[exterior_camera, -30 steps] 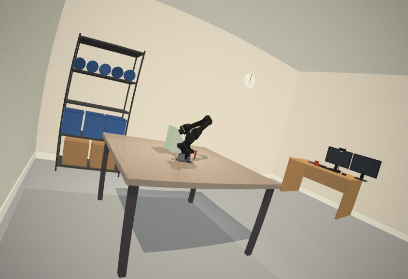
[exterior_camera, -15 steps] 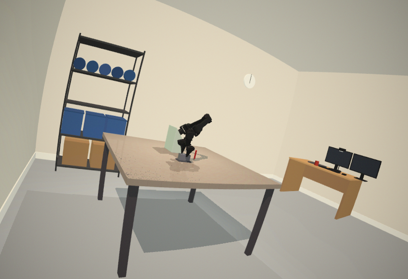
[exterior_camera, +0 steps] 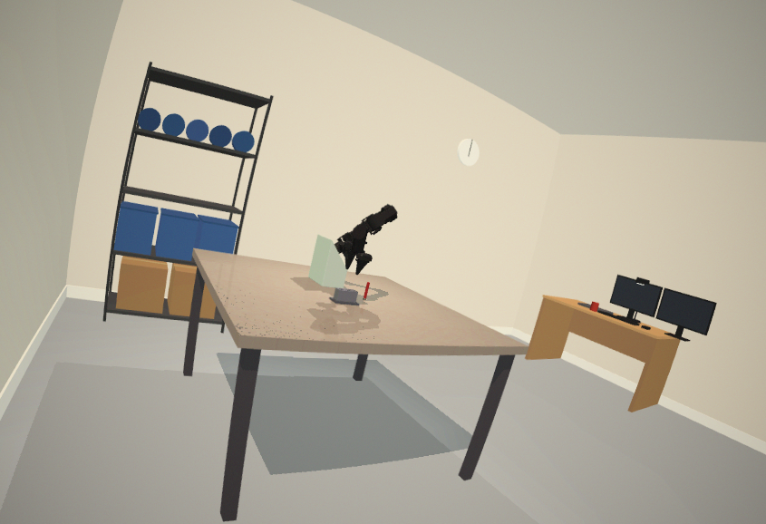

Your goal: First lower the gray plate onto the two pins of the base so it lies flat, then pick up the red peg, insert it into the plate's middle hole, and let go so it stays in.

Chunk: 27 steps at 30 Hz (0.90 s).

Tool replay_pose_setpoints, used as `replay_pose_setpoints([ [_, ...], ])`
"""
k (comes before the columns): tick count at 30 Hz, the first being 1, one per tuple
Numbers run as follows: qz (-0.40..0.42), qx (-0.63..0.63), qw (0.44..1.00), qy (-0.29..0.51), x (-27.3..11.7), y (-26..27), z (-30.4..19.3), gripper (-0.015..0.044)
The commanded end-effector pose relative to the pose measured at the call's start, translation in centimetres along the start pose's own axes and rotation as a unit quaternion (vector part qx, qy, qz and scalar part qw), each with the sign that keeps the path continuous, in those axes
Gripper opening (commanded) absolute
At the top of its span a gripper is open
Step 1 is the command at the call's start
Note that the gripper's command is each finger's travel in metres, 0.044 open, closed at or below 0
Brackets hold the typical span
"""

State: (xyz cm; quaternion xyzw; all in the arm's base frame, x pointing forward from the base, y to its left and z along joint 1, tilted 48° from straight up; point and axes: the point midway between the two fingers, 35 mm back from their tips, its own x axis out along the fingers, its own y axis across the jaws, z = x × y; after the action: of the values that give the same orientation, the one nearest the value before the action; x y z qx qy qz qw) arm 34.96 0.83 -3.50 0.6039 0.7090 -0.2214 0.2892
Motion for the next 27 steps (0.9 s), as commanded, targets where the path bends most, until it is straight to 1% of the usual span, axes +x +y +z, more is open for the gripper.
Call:
replay_pose_setpoints([
  [1,0.001,-0.036,0.999,-0.003,-0.7,-0.8,-3.6,0.044],
  [8,0.0,-0.122,0.993,-0.002,-1.0,-5.0,-11.6,0.044],
  [14,0.0,-0.194,0.981,0.003,-0.4,-10.0,-16.6,0.044],
  [19,0.0,-0.202,0.979,0.004,-0.1,-10.7,-17.1,0.044],
  [23,0.0,-0.202,0.979,0.004,2.9,-10.7,-17.2,0.044],
  [27,0.0,-0.202,0.979,0.004,3.6,-10.8,-17.2,0.044],
])
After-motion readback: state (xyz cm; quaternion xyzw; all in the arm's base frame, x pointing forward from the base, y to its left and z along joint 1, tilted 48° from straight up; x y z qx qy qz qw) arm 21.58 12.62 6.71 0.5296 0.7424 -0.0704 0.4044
